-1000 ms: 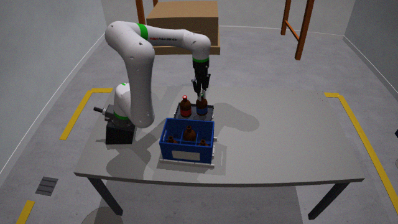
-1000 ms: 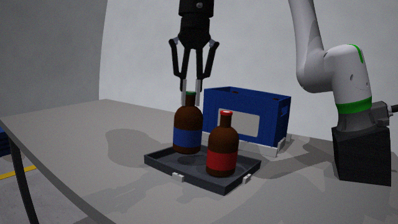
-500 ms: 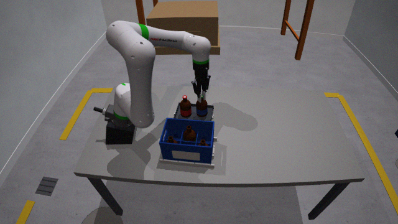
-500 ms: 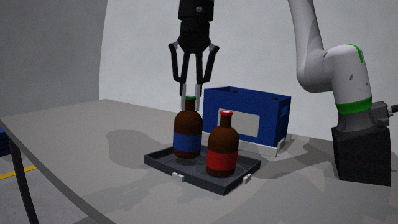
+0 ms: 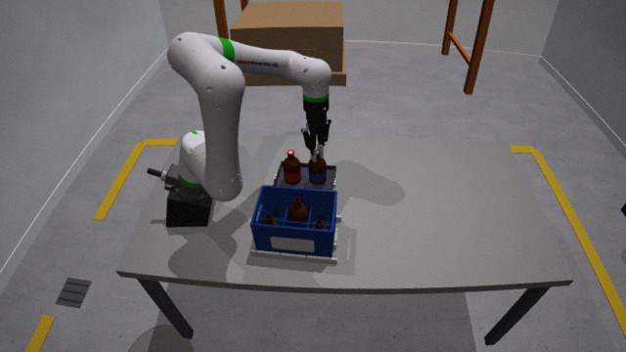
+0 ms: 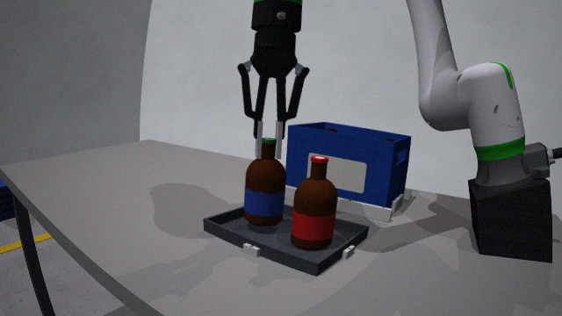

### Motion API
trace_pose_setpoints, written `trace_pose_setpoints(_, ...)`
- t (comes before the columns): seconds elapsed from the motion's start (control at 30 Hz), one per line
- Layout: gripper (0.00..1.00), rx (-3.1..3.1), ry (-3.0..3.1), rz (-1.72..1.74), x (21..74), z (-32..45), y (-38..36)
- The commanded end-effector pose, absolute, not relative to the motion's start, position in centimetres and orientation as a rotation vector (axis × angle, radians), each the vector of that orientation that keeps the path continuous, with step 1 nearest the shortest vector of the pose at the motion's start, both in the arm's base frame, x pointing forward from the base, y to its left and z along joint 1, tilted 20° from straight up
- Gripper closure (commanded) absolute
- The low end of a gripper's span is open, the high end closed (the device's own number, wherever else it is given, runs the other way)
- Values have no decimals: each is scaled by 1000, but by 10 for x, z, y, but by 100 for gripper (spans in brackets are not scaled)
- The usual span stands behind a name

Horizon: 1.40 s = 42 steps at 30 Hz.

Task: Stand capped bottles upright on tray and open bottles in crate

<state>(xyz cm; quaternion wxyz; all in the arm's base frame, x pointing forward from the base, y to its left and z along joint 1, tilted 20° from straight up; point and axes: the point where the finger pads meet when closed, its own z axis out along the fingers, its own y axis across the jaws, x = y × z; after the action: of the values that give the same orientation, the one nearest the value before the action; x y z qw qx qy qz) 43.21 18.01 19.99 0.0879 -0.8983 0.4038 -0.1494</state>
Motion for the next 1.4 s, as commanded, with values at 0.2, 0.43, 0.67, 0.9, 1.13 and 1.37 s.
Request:
trace_pose_setpoints(0.2,100,-2674,1202,-445,433,197,180)
trace_pose_setpoints(0.43,100,-2674,1202,-445,434,195,180)
trace_pose_setpoints(0.67,100,-2674,1202,-445,435,192,181)
trace_pose_setpoints(0.9,100,-2674,1202,-445,436,191,181)
trace_pose_setpoints(1.13,100,-2674,1202,-445,436,190,181)
trace_pose_setpoints(1.37,100,-2674,1202,-445,436,188,181)
